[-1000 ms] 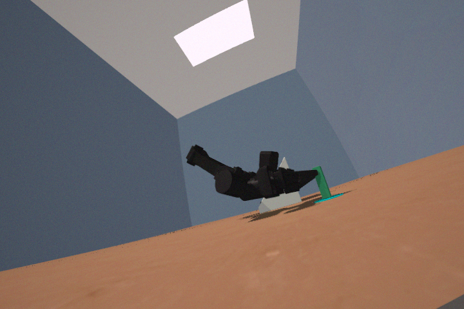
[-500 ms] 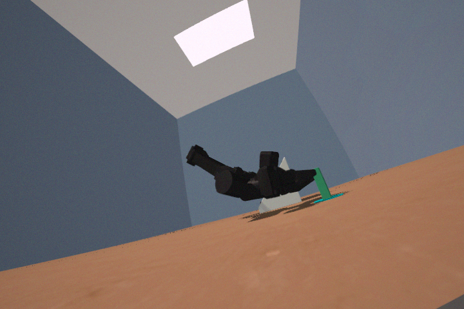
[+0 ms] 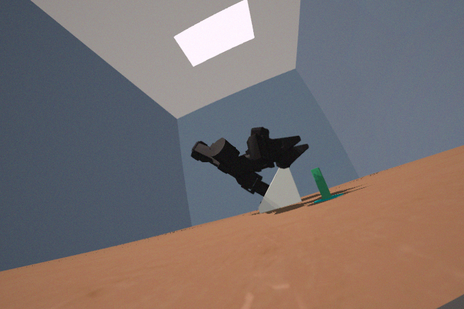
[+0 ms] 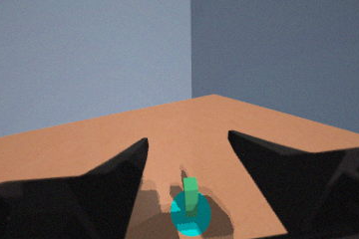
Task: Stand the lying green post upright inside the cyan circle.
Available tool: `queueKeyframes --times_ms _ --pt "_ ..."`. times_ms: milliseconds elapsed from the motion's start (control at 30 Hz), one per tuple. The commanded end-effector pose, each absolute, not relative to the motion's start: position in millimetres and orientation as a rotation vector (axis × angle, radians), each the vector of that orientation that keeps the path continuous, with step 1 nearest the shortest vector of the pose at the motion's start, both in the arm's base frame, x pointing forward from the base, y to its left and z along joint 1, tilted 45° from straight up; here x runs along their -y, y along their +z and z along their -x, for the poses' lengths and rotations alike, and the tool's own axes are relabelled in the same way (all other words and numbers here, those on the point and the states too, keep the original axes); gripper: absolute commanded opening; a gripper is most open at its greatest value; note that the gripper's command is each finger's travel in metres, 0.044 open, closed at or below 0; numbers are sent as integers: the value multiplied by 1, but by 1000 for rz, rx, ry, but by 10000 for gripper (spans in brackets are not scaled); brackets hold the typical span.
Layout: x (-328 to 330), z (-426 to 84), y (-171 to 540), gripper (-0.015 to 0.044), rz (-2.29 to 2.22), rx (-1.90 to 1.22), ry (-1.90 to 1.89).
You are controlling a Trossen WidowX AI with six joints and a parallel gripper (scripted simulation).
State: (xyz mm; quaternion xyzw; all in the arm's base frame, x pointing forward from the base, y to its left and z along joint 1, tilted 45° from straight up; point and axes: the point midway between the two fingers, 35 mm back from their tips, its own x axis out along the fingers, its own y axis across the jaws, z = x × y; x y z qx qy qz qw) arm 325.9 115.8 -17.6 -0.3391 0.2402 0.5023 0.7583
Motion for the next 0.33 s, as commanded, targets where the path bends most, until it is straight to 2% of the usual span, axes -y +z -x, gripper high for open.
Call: queueKeyframes --times_ms 0,133,300 --pt "-125 -325 -5 400 739 -520 1088" --pt "-128 -328 -8 400 730 -564 1087" --pt "-145 -340 -25 400 704 -817 1066"
